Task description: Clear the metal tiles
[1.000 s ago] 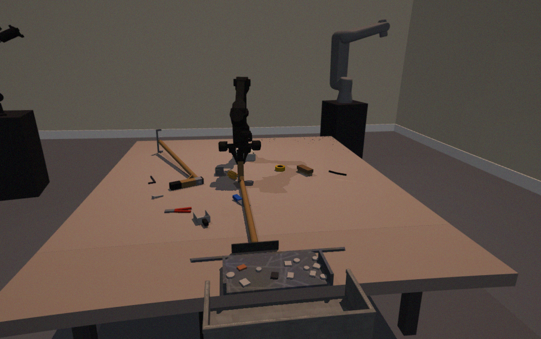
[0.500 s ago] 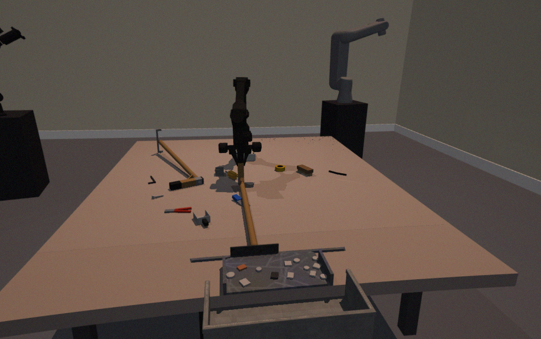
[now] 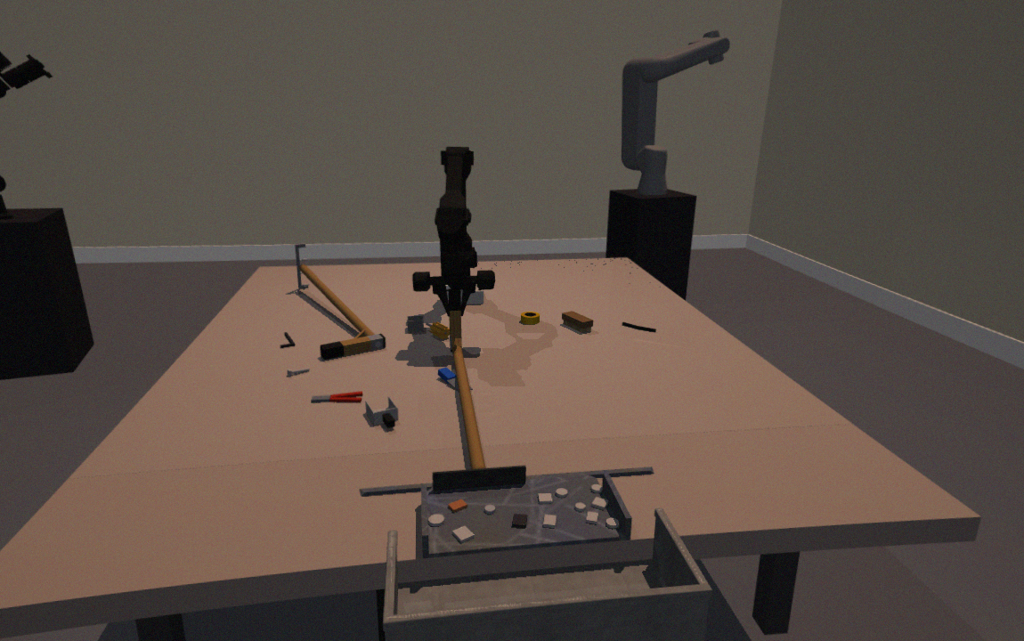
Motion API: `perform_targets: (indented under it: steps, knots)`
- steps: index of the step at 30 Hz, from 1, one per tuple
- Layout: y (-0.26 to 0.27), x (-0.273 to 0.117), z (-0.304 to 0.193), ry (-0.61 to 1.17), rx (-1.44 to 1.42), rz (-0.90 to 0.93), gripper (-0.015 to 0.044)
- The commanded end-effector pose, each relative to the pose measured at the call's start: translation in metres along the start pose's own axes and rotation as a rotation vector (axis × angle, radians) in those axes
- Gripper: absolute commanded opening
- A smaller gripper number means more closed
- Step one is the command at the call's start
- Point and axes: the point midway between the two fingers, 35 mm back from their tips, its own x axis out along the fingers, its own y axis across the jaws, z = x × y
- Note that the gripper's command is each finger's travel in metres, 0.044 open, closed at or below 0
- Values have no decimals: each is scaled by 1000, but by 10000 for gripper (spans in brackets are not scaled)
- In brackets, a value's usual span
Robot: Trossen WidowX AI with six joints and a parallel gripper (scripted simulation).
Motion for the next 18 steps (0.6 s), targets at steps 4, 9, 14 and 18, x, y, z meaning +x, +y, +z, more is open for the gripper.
perform_targets:
  steps: [4,9,14,18]
  knots:
    - [-3,5,14,-19,3,-6,0]
    - [-3,9,19,-19,3,-6,0]
    - [-4,13,24,-20,3,-6,0]
    - [-3,15,28,-20,3,-6,0]
